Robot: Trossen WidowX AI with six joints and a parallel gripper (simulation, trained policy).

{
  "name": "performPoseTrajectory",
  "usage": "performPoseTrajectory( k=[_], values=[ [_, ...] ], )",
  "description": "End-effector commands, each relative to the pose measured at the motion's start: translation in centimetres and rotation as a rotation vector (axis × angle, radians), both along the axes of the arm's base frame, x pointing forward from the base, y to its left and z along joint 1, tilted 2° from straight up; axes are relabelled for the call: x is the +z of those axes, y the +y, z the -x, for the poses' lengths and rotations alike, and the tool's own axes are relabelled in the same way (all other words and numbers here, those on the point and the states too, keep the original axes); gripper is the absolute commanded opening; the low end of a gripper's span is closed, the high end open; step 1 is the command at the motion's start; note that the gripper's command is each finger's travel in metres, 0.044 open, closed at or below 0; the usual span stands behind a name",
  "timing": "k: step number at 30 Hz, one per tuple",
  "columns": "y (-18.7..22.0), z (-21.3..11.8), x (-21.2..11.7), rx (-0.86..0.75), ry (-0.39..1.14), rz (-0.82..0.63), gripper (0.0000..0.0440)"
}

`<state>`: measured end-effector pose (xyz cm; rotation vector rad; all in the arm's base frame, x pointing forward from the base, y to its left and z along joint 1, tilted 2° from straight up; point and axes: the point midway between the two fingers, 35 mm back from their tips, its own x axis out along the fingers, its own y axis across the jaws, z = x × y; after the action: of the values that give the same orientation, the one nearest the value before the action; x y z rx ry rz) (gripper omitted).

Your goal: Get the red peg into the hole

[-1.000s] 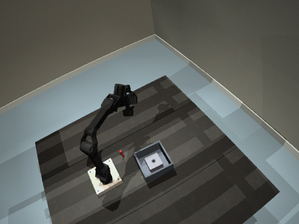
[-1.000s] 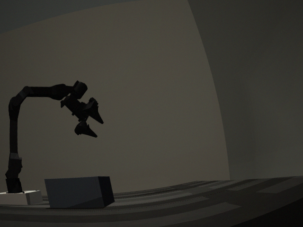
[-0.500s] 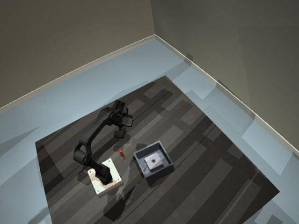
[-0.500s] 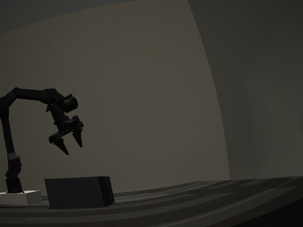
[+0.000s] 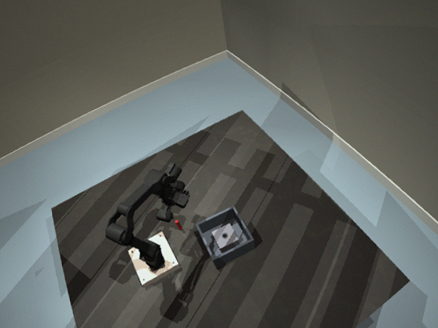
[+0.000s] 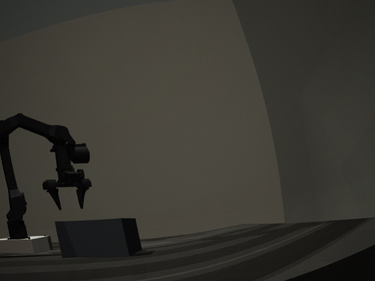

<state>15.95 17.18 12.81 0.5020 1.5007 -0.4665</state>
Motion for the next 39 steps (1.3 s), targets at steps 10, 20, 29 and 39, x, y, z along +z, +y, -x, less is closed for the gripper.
performPoseTrajectory(
  k=[10, 20, 29, 39],
  values=[
    [-1.6, 1.6, -5.1, -0.044, 0.058, 0.085, 0.0440],
    [-1.7, 1.4, -9.4, -0.051, 0.037, 0.088, 0.0440],
    [-2.0, 1.4, -12.6, -0.039, 0.033, 0.093, 0.0368],
    [-2.5, 1.9, -14.2, -0.048, 0.083, 0.131, 0.0107]
  ],
)
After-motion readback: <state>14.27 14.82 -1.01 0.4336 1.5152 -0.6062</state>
